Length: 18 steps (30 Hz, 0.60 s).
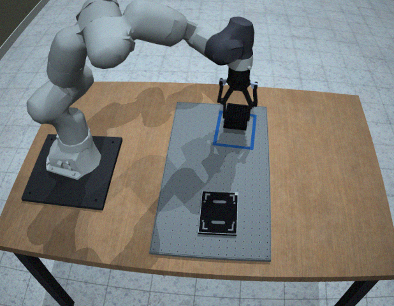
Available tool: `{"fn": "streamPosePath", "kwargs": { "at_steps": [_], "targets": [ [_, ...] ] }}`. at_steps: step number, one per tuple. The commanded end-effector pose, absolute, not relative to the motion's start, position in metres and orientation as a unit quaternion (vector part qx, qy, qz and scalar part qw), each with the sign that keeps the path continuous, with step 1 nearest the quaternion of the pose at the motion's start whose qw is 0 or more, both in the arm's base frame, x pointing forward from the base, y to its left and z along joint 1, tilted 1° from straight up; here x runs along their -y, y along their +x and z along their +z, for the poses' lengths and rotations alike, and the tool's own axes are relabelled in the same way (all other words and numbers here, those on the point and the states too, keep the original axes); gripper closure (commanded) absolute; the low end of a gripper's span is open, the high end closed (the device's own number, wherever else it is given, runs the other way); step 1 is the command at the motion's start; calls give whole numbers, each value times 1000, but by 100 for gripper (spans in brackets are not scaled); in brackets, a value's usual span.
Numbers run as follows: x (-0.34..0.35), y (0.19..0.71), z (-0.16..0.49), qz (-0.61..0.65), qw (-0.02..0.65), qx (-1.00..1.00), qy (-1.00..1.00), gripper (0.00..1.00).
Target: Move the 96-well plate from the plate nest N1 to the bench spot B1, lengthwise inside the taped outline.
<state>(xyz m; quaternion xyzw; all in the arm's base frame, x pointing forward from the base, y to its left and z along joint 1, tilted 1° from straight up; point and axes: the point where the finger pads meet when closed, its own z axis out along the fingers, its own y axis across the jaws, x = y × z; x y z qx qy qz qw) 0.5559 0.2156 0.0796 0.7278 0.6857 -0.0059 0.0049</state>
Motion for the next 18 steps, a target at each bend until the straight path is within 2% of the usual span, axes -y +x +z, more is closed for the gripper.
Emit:
{"fn": "streamPosePath", "kwargs": {
  "at_steps": [1, 18],
  "targets": [
    [-216, 556, 81, -6, 5, -684, 730, 40],
    [-216, 557, 59, -6, 5, -684, 730, 40]
  ]
}}
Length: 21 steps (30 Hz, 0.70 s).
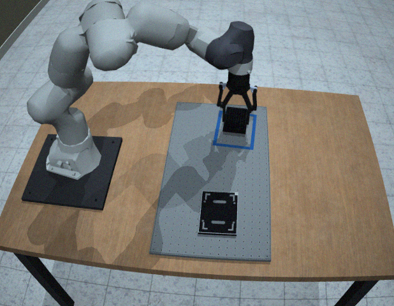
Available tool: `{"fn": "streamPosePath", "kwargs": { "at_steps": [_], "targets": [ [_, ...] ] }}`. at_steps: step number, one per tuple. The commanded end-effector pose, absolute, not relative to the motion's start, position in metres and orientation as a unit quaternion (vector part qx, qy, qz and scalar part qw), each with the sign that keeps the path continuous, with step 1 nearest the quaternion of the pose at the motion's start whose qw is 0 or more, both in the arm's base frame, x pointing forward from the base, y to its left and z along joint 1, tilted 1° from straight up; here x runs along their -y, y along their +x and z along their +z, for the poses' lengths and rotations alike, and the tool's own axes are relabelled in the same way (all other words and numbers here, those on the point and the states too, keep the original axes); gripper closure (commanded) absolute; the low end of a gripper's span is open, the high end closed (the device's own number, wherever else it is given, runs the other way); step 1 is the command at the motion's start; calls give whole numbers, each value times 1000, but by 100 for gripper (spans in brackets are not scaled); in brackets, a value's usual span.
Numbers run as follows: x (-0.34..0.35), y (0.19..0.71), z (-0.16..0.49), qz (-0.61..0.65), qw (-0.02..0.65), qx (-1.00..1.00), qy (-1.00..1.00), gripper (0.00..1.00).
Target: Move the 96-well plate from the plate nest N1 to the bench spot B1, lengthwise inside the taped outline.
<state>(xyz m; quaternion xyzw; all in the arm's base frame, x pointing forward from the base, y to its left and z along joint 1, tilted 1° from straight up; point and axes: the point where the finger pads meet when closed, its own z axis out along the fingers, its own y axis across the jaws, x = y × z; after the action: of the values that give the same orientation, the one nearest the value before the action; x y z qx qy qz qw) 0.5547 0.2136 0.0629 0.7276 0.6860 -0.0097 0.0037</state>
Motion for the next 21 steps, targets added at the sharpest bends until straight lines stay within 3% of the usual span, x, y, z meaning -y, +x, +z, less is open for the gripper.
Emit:
{"fn": "streamPosePath", "kwargs": {
  "at_steps": [1, 21],
  "targets": [
    [-216, 557, 57, -6, 5, -684, 730, 40],
    [-216, 558, 30, -6, 5, -684, 730, 40]
  ]
}}
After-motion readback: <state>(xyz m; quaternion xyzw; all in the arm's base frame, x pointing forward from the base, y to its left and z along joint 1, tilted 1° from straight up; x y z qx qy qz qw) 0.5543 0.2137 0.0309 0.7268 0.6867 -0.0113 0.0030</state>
